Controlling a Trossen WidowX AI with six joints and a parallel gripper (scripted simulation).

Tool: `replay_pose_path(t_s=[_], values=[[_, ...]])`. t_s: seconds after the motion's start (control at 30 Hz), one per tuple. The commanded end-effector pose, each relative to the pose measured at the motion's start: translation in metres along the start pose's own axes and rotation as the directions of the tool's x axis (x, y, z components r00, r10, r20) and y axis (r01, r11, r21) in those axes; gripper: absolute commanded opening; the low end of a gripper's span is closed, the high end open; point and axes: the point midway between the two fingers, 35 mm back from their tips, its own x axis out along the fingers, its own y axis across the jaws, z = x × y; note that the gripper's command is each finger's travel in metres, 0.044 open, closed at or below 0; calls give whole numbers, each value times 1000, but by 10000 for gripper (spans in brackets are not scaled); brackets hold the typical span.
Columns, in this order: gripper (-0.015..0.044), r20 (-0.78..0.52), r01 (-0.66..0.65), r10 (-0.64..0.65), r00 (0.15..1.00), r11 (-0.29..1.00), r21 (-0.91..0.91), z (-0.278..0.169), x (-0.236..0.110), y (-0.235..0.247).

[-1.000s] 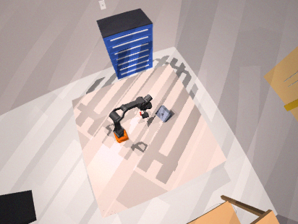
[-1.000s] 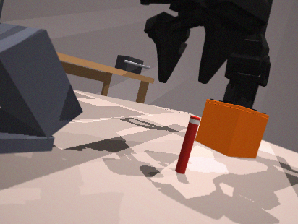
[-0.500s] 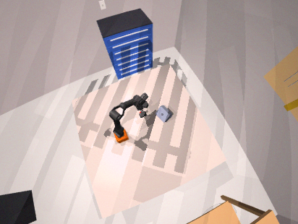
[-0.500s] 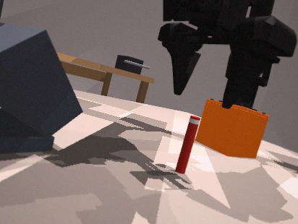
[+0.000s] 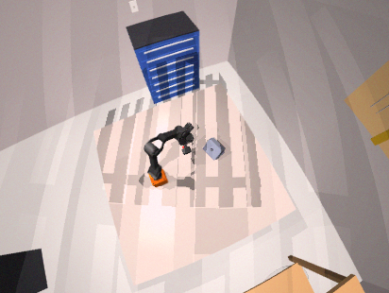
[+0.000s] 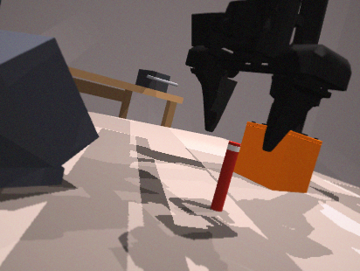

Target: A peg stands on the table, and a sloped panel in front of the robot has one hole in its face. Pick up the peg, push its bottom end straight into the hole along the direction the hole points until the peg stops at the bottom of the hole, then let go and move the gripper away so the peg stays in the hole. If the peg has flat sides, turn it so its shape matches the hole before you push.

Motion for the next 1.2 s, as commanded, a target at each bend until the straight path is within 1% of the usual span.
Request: replay_pose_path(t_s=[0.0,0.7,0.9,1.17], values=[[440,-5,6,-6,1000,1000,-4,-2,9,-1],[440,-5,7,-7,1000,1000,-4,-4,43,-3],[440,-5,7,-7,1000,1000,-4,-4,46,-3],[230,-3,2,-2,1000,1000,0,-3,43,-1]])
